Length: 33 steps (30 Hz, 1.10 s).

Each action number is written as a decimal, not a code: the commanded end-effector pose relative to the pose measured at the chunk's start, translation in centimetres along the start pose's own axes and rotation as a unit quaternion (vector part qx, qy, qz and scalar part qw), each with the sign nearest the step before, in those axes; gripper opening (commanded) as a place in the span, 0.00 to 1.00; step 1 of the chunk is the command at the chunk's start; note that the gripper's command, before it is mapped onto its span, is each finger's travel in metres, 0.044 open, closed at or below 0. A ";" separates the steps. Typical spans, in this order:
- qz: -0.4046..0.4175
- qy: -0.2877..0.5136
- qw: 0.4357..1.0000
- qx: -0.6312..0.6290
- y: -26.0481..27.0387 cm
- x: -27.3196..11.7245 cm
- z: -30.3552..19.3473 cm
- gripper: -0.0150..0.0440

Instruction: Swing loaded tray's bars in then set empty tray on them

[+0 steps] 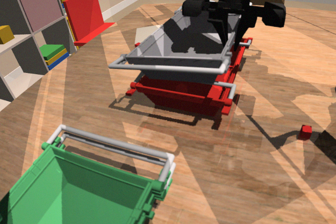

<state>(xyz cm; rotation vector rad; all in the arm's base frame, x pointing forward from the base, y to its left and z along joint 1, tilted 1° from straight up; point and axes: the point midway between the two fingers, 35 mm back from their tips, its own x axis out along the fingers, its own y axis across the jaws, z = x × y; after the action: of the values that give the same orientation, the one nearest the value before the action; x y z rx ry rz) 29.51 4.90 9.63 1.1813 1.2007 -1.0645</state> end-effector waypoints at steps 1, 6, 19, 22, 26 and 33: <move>-0.021 0.000 1.000 0.002 -0.8 0.8 0.0 0.25; -0.021 0.000 1.000 0.002 -0.8 0.8 0.0 0.25; -0.021 0.000 1.000 0.002 -0.8 0.8 0.0 0.25; -0.018 0.000 1.000 0.002 -0.7 0.7 0.0 0.25; -0.021 0.000 1.000 0.002 -0.8 0.8 0.0 0.25; -0.021 0.000 1.000 0.002 -0.8 0.8 0.0 0.38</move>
<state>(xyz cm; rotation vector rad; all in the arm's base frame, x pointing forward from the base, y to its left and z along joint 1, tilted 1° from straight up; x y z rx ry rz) 29.51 4.90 9.61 1.1813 1.2007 -1.0646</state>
